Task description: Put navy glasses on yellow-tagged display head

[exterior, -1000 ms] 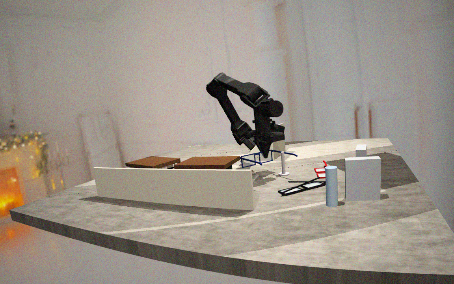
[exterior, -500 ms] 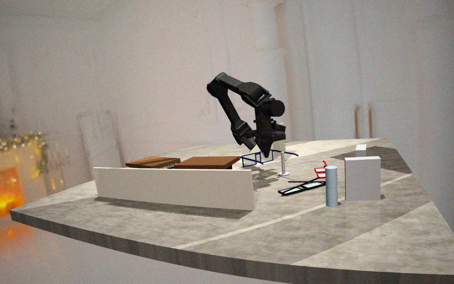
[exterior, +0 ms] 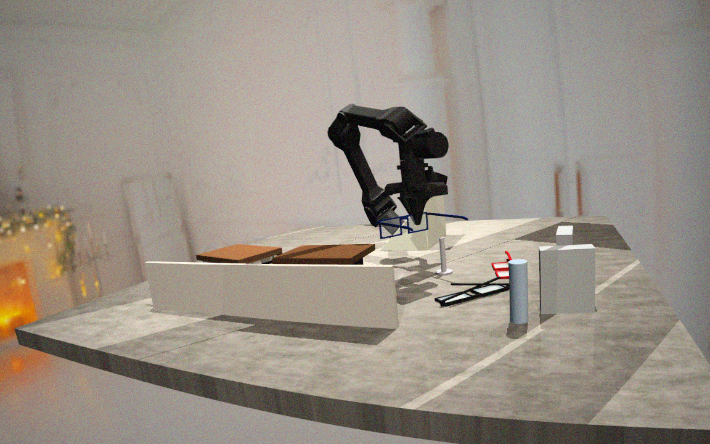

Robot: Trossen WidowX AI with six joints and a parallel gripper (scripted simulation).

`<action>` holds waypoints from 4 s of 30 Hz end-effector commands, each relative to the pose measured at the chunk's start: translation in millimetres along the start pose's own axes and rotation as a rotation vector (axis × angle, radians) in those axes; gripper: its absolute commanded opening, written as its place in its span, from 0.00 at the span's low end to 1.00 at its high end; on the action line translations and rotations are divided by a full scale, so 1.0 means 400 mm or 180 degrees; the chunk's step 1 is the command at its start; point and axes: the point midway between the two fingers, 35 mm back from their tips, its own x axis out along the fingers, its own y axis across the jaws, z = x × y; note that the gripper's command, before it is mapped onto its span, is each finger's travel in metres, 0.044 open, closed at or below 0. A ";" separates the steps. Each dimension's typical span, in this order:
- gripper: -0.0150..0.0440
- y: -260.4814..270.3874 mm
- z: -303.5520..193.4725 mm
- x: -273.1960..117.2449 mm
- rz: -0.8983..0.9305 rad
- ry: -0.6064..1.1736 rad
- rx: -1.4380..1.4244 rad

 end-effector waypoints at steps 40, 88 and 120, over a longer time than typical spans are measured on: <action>0.25 0.299 -0.267 -0.005 0.0020 -0.0008 -0.1647; 0.25 0.291 -0.272 0.095 0.0009 -0.0007 -0.1647; 0.25 0.293 -0.272 0.160 0.0014 -0.0003 -0.1645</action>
